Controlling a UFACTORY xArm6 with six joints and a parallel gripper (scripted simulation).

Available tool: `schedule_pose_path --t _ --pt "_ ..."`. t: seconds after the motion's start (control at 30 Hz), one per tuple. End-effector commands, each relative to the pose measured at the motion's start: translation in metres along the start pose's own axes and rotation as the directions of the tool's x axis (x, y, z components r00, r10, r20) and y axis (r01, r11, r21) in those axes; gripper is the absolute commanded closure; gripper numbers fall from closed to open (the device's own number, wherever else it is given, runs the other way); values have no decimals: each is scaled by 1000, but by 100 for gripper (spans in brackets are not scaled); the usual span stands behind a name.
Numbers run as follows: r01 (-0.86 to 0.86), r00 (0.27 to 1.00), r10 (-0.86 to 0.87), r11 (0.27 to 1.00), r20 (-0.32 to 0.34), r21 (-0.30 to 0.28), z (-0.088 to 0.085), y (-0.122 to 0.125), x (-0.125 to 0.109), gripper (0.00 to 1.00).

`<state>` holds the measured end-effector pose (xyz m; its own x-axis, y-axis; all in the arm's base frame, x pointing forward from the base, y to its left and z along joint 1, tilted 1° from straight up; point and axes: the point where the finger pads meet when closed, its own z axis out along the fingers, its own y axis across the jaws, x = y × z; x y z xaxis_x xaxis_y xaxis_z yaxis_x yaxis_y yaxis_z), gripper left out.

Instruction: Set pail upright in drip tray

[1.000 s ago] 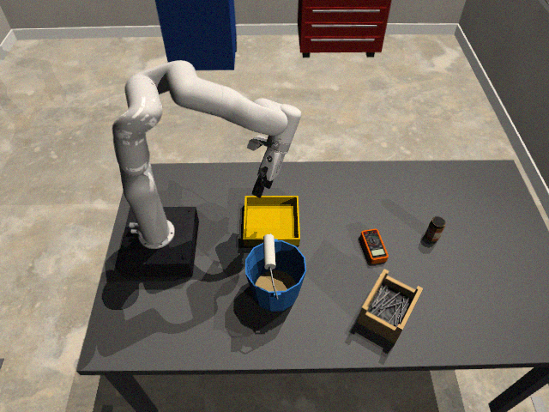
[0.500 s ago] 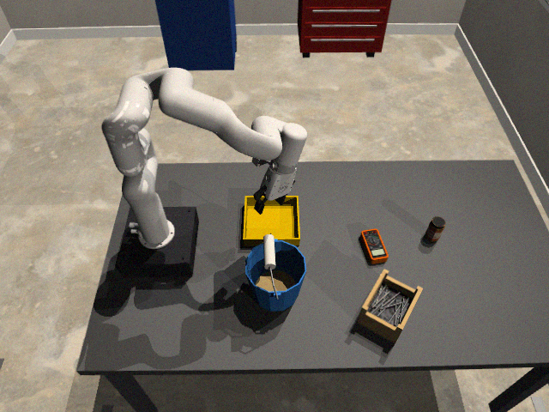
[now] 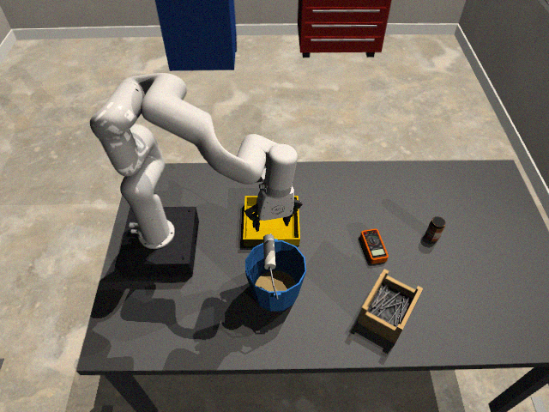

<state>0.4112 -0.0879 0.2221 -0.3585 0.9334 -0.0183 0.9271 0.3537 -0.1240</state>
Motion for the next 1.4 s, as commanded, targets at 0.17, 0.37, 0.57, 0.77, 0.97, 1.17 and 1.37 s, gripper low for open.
schedule_pose_path --t 0.17,0.37,0.57,0.77,0.97,1.17,1.37 --pt "-249 968 249 961 -20 -120 -18 -25 -55 0" --pt "-252 968 252 960 -21 -122 -18 -25 -56 0" --pt "-252 968 252 960 -21 -122 -18 -25 -56 0" --pt "-252 968 252 960 -21 -122 -18 -25 -56 0" --pt "-252 968 252 960 -21 -122 -16 -25 -56 0" --pt "-252 968 252 960 -21 -122 -12 -24 -56 0" --pt "-252 968 252 960 -21 -122 -3 -23 -56 0"
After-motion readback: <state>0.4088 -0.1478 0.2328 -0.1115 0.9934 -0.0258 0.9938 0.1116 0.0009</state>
